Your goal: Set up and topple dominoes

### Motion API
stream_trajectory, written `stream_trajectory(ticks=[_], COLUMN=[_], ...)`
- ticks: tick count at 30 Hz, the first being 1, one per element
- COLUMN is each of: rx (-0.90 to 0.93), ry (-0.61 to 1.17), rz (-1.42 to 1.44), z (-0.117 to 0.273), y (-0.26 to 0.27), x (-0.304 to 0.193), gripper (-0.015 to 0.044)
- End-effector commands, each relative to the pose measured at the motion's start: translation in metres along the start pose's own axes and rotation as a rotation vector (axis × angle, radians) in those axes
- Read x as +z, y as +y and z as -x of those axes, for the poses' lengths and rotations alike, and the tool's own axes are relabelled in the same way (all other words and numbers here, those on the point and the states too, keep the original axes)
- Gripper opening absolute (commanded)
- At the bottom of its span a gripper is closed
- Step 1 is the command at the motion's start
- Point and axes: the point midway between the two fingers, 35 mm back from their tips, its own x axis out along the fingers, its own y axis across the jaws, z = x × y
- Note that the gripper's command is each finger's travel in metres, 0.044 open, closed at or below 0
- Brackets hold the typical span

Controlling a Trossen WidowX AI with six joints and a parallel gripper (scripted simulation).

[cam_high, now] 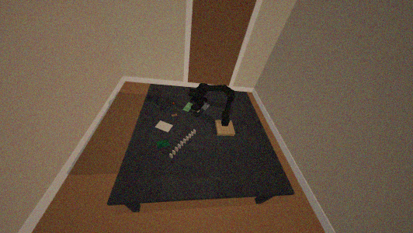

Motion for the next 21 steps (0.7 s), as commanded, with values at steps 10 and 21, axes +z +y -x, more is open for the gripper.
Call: stream_trajectory(ticks=[10,21], rx=[0.013,0.014], ry=[-0.012,-0.012], rz=[1.504,1.509], z=[0.005,0.005], y=[0.109,0.109], x=[-0.077,-0.077], gripper=[0.0107,0.0107])
